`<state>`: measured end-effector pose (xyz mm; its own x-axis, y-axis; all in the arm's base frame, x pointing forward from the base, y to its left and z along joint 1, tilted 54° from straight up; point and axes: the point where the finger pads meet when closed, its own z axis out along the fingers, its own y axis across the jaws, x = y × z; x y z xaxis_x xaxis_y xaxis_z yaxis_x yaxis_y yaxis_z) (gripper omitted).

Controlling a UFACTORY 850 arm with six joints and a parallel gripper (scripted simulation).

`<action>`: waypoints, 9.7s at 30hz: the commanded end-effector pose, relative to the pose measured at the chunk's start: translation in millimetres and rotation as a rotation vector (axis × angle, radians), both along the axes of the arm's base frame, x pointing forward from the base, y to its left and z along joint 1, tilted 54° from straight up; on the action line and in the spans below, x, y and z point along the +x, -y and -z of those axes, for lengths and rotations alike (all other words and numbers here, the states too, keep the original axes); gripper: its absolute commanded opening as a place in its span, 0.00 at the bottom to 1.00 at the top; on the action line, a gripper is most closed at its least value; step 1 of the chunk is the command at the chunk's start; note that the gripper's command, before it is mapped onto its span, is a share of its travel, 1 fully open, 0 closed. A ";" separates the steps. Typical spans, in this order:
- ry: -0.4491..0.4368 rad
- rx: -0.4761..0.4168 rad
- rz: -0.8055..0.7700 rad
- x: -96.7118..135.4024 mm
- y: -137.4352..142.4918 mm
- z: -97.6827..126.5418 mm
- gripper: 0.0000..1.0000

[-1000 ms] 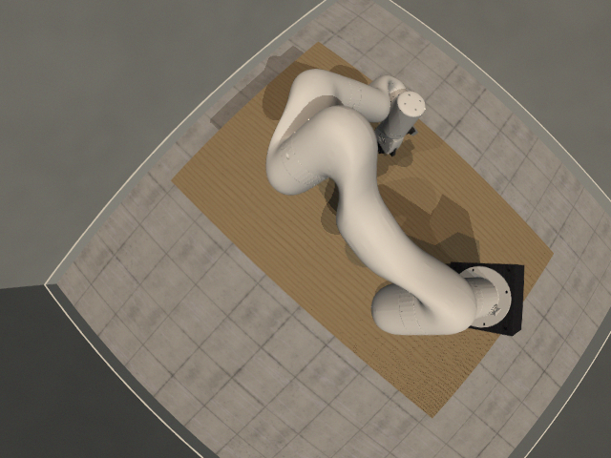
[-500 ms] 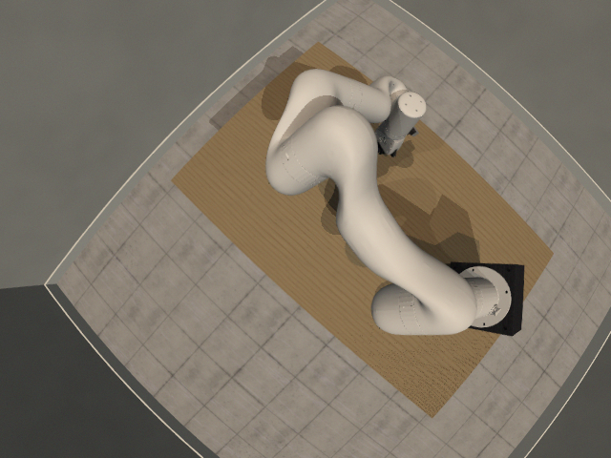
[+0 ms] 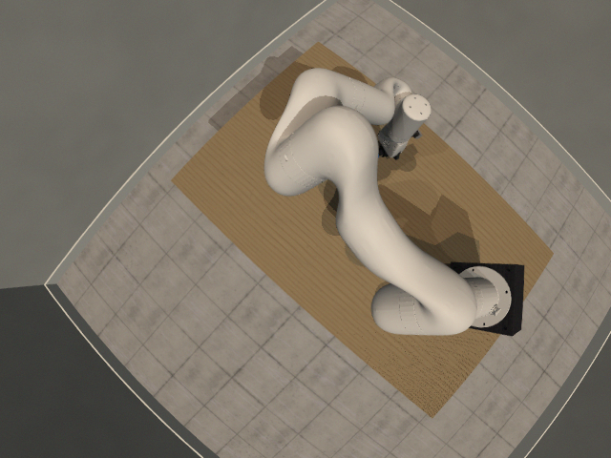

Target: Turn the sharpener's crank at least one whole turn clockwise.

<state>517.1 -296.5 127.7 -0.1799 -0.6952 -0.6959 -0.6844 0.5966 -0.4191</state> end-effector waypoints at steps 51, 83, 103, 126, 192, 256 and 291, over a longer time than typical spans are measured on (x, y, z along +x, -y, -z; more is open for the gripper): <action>0.001 -0.001 0.001 -42.6 16.7 -27.5 0.00; 0.001 -0.001 0.001 -35.1 49.8 -58.6 0.00; 0.001 -0.001 0.001 -32.6 52.2 -60.4 0.00; 0.001 -0.001 0.001 -32.6 52.2 -60.4 0.54; 0.001 -0.001 0.001 -81.5 79.9 -100.7 0.54; 0.001 -0.001 0.001 -82.1 80.2 -101.2 0.00; 0.001 -0.001 0.001 -82.1 80.2 -101.2 0.00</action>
<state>435.1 -376.0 228.4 -0.1799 -0.6950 -0.6961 -0.6842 0.5969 -0.4191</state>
